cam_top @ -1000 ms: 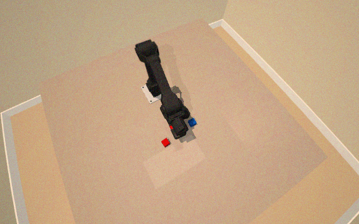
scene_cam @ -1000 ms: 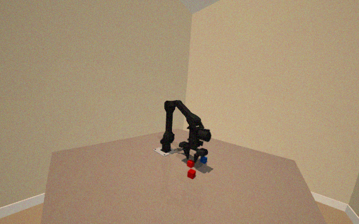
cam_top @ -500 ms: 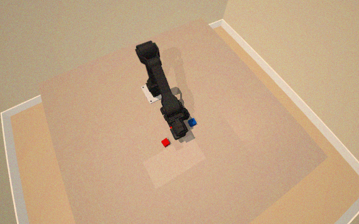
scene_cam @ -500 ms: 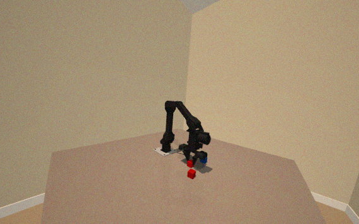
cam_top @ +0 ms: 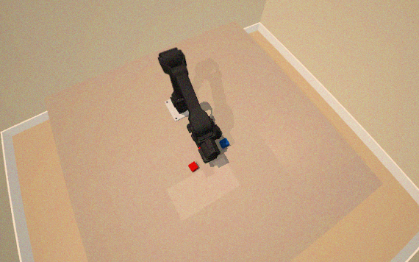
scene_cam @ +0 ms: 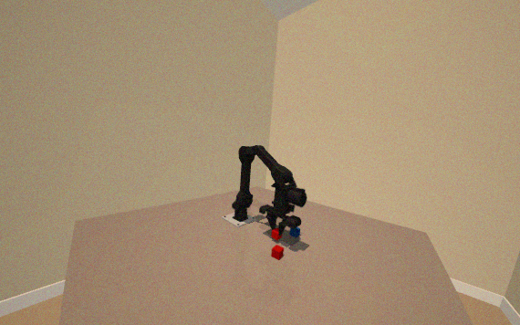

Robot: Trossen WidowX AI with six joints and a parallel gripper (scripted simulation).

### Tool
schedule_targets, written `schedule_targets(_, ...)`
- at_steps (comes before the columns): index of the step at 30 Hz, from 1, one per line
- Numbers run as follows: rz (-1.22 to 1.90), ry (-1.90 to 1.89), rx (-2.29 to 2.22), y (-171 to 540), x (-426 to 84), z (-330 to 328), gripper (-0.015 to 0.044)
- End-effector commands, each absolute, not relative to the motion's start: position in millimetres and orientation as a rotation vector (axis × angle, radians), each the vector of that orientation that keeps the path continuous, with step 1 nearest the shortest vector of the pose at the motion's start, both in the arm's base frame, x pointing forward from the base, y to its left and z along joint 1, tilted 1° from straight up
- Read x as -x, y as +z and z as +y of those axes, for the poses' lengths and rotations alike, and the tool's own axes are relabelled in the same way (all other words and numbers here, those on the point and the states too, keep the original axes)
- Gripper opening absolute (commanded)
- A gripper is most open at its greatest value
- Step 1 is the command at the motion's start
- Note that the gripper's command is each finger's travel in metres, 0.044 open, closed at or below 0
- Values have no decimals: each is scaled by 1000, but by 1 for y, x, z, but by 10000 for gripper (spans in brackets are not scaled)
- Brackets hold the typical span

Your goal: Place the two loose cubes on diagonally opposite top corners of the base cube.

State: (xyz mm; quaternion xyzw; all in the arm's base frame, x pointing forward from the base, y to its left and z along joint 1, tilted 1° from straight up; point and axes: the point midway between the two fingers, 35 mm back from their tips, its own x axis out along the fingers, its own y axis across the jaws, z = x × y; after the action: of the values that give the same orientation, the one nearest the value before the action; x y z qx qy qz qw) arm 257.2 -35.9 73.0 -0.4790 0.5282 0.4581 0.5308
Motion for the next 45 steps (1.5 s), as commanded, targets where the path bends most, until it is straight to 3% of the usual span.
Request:
schedule_targets(1, 1243, 1085, 1150, 88, -261, -35, 105)
schedule_targets(28, 1245, 1082, 1145, 162, -254, -33, 105)
schedule_targets(45, 1413, 709, 758, 154, -268, -17, 105)
